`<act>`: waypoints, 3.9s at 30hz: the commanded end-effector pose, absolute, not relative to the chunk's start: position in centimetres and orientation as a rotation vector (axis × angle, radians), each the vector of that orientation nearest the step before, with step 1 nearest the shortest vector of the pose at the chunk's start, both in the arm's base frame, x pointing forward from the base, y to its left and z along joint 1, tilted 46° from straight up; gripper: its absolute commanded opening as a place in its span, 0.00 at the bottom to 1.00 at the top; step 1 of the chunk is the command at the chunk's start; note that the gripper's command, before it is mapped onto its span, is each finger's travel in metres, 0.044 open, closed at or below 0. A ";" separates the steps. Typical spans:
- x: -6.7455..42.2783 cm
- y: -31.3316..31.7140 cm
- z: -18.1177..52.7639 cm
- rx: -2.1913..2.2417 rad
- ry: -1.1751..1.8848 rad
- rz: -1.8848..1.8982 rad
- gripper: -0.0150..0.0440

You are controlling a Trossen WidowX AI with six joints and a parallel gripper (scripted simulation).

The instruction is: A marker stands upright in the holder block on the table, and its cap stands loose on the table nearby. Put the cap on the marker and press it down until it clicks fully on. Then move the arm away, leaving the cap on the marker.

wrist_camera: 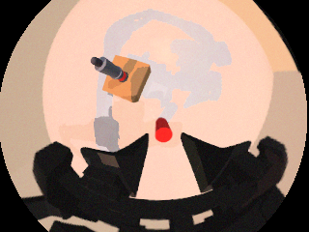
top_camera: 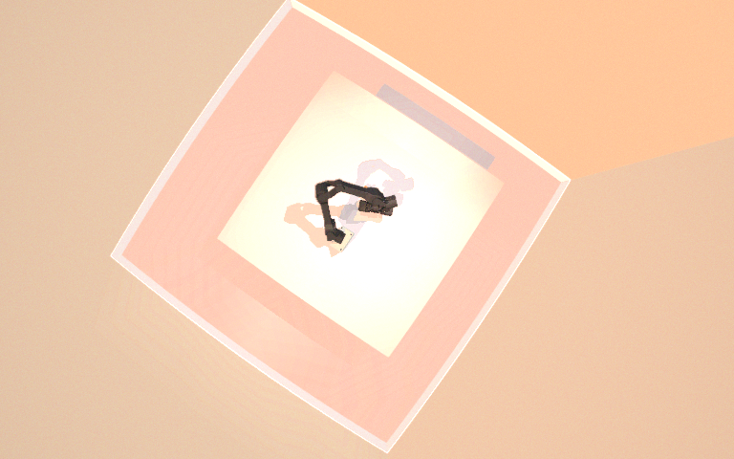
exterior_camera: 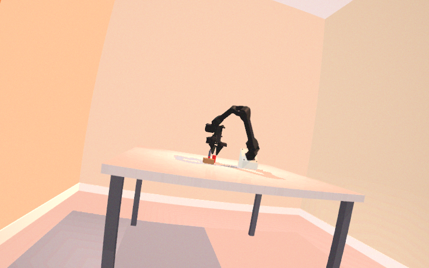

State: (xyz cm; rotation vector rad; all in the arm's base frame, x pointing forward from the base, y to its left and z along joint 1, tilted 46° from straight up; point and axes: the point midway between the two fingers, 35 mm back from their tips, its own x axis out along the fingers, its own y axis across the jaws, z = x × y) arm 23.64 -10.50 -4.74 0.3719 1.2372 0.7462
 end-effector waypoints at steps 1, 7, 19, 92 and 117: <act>23.7 -9.9 -5.2 0.382 1.237 0.746 0.65; 23.8 -9.3 -5.9 0.382 1.237 0.746 0.65; 24.0 -7.9 -7.3 0.383 1.236 0.747 0.65; 29.2 -9.7 7.6 0.384 1.235 0.749 0.25; 29.8 -7.4 5.1 0.384 1.234 0.748 0.25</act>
